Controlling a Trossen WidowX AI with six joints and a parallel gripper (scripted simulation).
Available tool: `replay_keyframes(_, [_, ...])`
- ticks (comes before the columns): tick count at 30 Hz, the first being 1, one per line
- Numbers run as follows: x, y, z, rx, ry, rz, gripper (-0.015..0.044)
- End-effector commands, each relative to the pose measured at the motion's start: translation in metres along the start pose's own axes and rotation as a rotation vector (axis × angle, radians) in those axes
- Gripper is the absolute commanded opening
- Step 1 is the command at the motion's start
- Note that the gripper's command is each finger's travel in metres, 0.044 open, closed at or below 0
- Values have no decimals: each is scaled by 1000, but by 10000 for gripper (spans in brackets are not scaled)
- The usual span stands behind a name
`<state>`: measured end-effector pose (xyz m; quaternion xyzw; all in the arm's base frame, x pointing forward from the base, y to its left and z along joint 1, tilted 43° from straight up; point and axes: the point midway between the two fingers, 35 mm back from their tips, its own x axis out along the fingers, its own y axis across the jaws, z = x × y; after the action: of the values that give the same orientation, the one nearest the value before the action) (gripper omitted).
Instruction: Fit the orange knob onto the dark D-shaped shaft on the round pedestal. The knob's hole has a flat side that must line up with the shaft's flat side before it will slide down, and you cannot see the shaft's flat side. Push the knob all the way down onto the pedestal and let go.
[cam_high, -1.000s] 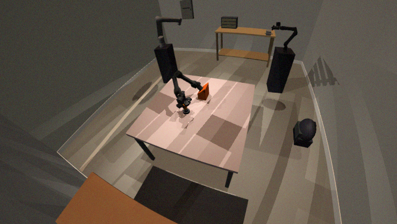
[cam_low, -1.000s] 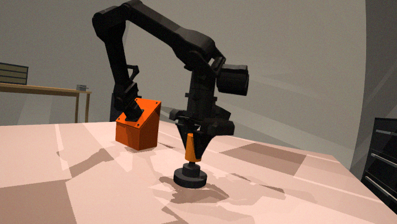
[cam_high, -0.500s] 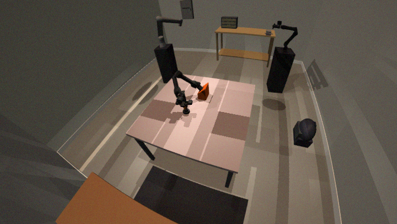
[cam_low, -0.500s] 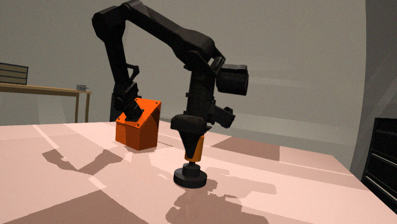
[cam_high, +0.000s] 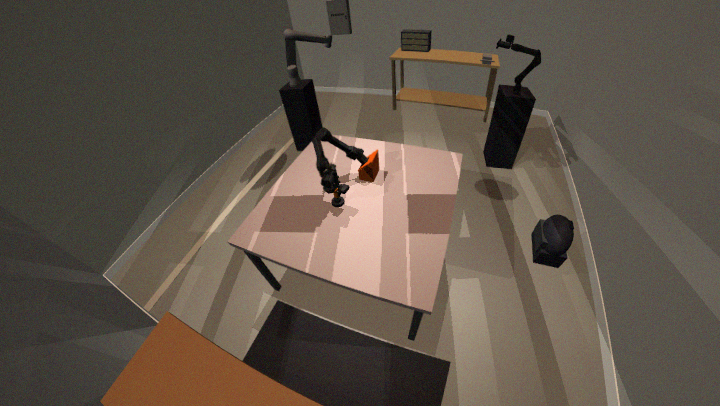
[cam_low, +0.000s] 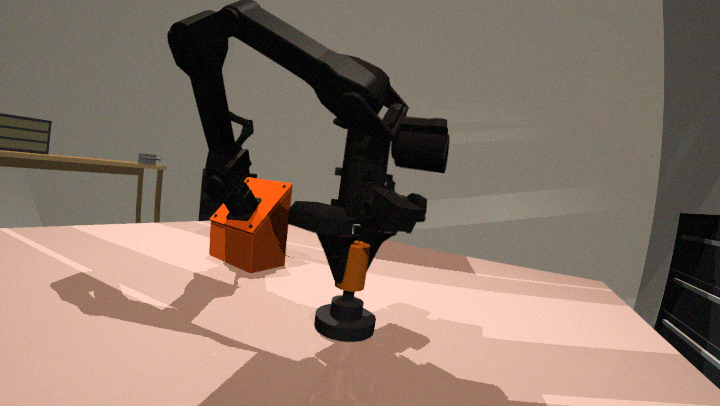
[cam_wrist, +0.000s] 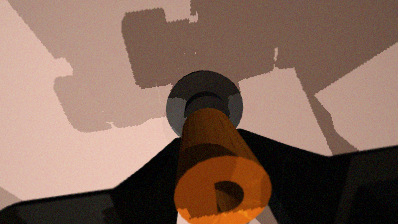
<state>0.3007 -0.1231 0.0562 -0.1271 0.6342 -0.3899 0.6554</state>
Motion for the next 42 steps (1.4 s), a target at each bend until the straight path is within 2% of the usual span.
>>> replay_keyframes(1, [0, 1, 1, 13, -7, -2, 0])
replay_keyframes(36, [-2, -3, 3, 13, -7, -2, 0])
replay_keyframes(42, [-2, -1, 2, 183, -7, -1, 0])
